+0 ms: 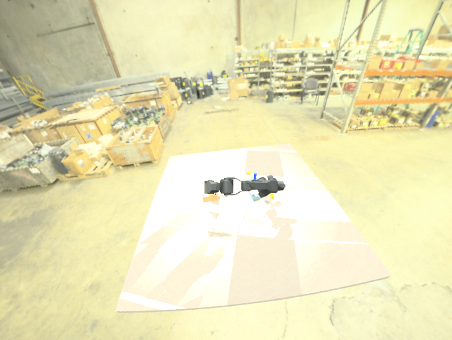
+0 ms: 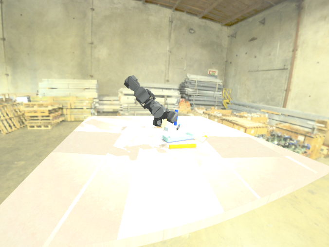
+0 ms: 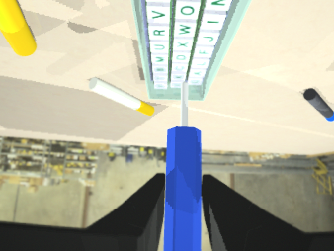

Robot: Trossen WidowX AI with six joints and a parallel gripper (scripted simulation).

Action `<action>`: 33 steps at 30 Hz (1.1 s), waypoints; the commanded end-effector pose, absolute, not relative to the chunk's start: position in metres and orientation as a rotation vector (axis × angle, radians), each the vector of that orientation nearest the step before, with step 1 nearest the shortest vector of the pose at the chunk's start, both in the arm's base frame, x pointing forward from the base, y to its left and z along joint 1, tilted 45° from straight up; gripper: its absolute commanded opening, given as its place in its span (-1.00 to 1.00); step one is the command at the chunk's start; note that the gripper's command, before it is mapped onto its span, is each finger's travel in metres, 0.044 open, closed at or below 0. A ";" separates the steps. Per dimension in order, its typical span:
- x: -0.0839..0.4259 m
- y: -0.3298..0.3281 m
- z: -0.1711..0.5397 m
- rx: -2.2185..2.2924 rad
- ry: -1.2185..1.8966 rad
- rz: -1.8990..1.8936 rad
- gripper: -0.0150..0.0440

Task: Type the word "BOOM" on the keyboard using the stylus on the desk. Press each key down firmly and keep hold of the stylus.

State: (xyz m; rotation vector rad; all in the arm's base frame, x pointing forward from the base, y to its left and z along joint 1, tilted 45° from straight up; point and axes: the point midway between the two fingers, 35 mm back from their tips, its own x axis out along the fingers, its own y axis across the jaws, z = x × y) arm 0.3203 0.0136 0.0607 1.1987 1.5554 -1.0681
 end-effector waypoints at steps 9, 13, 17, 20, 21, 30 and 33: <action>0.321 0.003 0.052 1.209 1.552 -1.066 -0.49; 0.322 -0.004 0.045 1.209 1.552 -1.067 -0.49; 0.322 -0.011 0.038 1.208 1.552 -1.067 -0.49; 0.321 -0.012 0.037 1.208 1.552 -1.067 -0.40; 0.321 -0.013 0.036 1.208 1.552 -1.067 -0.31; 0.321 -0.013 0.036 1.208 1.551 -1.067 -0.22; 0.321 -0.013 0.036 1.208 1.551 -1.067 -0.22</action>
